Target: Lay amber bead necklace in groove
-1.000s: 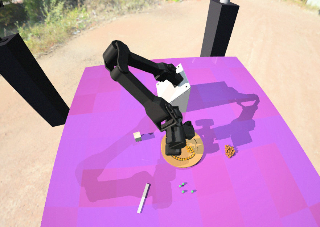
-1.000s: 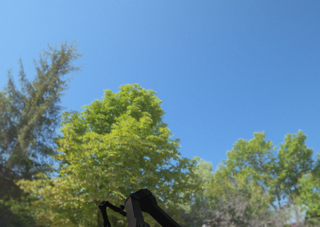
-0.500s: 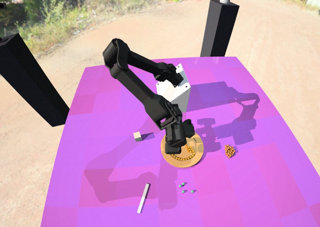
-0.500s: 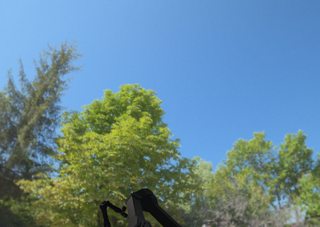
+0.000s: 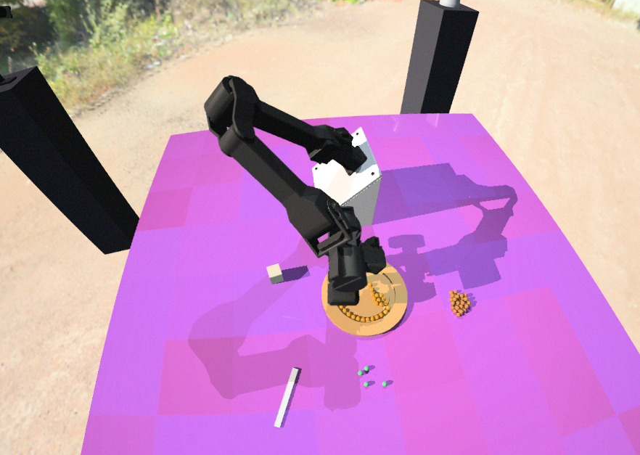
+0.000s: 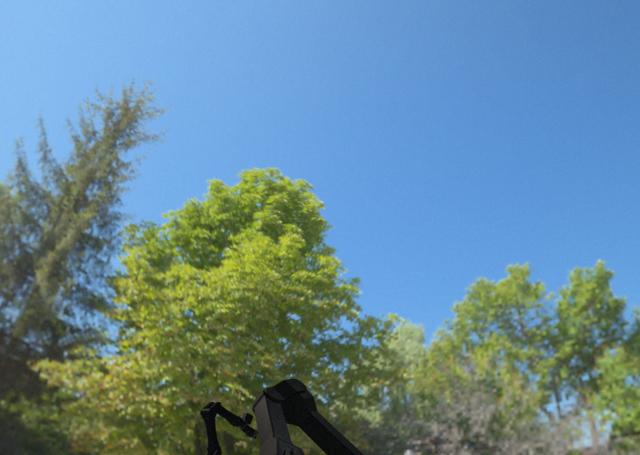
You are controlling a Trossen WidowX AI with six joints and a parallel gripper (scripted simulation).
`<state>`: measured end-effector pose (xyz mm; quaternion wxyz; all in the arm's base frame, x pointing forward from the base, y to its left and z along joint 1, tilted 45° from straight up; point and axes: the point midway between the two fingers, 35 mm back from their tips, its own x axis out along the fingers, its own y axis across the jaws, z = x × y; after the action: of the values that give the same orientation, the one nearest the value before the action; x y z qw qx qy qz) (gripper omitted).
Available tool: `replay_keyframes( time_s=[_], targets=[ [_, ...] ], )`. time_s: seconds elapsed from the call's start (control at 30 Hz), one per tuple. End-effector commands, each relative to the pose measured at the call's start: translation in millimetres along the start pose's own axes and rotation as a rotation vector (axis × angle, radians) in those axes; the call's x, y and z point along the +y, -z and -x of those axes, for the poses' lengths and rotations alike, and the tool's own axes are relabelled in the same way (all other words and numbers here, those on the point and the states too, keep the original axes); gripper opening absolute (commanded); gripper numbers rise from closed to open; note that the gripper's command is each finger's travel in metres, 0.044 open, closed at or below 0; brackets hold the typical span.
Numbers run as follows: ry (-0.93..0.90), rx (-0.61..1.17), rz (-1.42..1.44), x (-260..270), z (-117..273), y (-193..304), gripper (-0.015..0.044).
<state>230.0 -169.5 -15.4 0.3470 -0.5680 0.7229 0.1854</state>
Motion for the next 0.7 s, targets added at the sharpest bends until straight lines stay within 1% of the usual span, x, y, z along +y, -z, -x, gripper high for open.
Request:
replay_keyframes(
  time_s=[0.0, 0.5, 0.67],
  targets=[
    [0.000, 0.000, -0.001, -0.2, 0.2, 0.2, 0.0053],
    [-0.003, 0.000, 0.003, 0.8, 2.4, -0.3, 0.0440],
    [-0.005, 0.002, 0.002, 0.7, 5.2, -0.3, 0.0440]
  ],
)
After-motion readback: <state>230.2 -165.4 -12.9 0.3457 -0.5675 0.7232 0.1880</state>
